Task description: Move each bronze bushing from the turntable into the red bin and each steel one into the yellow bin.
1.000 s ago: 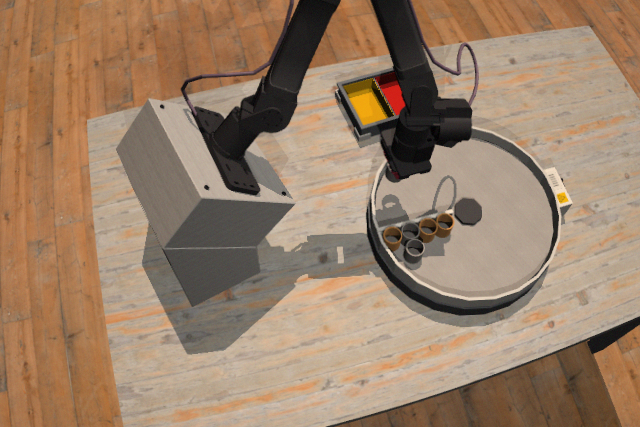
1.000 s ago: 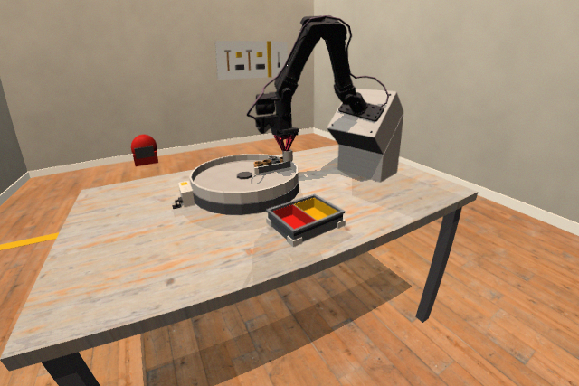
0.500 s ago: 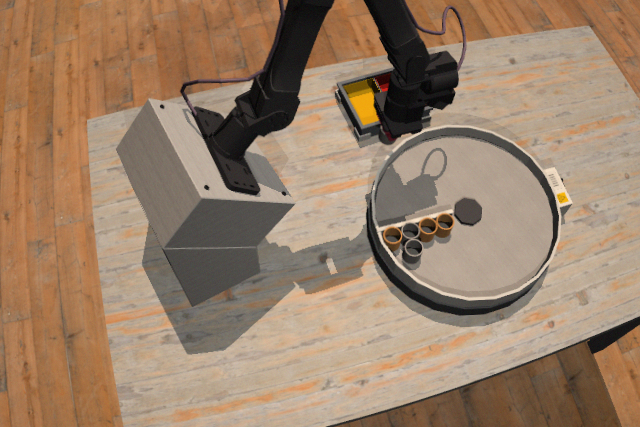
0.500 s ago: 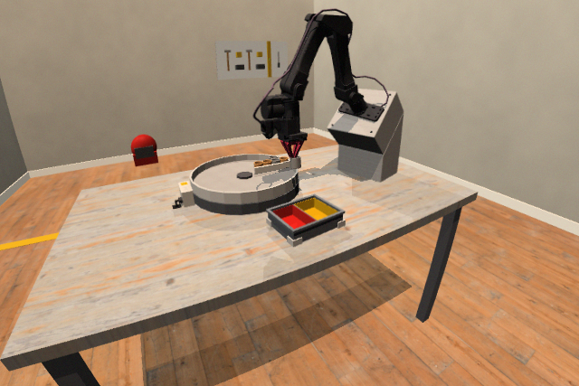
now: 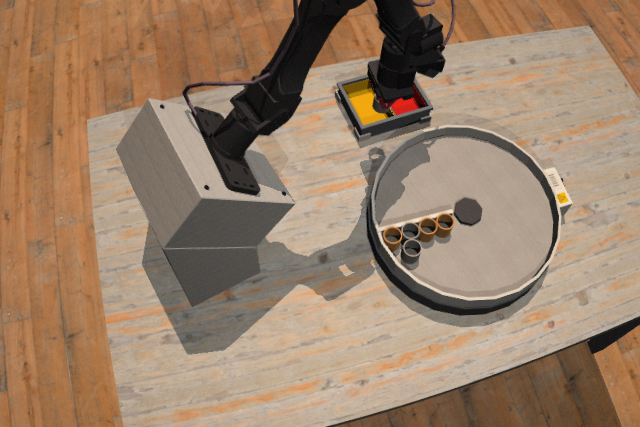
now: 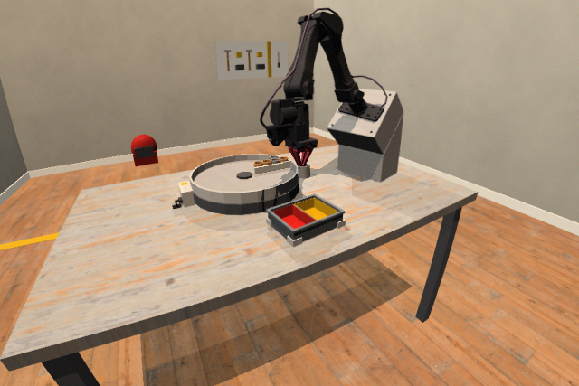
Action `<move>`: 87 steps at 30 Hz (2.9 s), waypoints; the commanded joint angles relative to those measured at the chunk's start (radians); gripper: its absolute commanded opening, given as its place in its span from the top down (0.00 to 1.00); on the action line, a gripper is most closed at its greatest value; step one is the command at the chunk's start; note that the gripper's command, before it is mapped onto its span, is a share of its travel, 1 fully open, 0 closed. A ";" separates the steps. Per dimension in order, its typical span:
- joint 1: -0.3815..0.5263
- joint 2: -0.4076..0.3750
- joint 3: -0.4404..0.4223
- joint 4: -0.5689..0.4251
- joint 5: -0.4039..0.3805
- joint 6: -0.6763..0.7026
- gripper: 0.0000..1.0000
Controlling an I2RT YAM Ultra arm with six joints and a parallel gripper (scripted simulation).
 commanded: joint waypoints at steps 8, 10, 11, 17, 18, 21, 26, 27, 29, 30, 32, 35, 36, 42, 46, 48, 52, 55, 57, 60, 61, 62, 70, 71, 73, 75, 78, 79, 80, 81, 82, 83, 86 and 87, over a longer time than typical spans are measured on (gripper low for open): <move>0.187 0.092 0.159 -0.071 0.171 0.163 1.00; 0.213 0.111 0.185 -0.082 0.190 0.182 1.00; 0.224 0.120 0.197 -0.087 0.198 0.190 1.00; 0.256 0.148 0.236 -0.107 0.222 0.216 1.00; 0.262 0.153 0.243 -0.110 0.226 0.220 1.00; 0.273 0.145 0.259 -0.118 0.234 0.230 1.00; 0.283 0.162 0.271 -0.124 0.242 0.236 1.00; 0.283 0.154 0.271 -0.124 0.242 0.237 1.00; 0.283 0.153 0.272 -0.125 0.242 0.237 1.00; 0.283 0.153 0.272 -0.125 0.242 0.237 1.00; 0.284 0.153 0.272 -0.111 0.242 0.234 1.00; 0.284 0.153 0.272 -0.111 0.243 0.233 1.00; 0.284 0.153 0.272 -0.111 0.243 0.233 1.00; 0.284 0.153 0.272 -0.111 0.243 0.233 1.00; 0.284 0.153 0.272 -0.111 0.243 0.233 1.00; 0.284 0.153 0.272 -0.111 0.243 0.233 1.00; 0.284 0.153 0.272 -0.111 0.243 0.233 1.00; 0.284 0.153 0.272 -0.111 0.243 0.233 1.00; 0.284 0.153 0.272 -0.111 0.243 0.233 1.00; 0.284 0.153 0.272 -0.111 0.243 0.233 1.00; 0.284 0.153 0.272 -0.111 0.243 0.233 1.00; 0.284 0.153 0.272 -0.111 0.243 0.233 1.00; 0.290 0.178 0.279 -0.126 0.247 0.242 1.00; 0.293 0.180 0.283 -0.128 0.249 0.244 1.00; 0.298 0.158 0.288 -0.132 0.252 0.248 1.00; 0.299 0.161 0.290 -0.119 0.253 0.250 1.00; 0.300 0.161 0.291 -0.117 0.253 0.246 1.00; 0.300 0.161 0.291 -0.117 0.253 0.246 1.00; 0.300 0.161 0.291 -0.117 0.253 0.246 1.00; 0.300 0.161 0.291 -0.117 0.253 0.246 1.00; 0.300 0.161 0.291 -0.117 0.253 0.246 1.00; 0.300 0.161 0.291 -0.117 0.253 0.246 1.00; 0.300 0.161 0.291 -0.117 0.253 0.246 1.00; 0.300 0.161 0.291 -0.117 0.253 0.246 1.00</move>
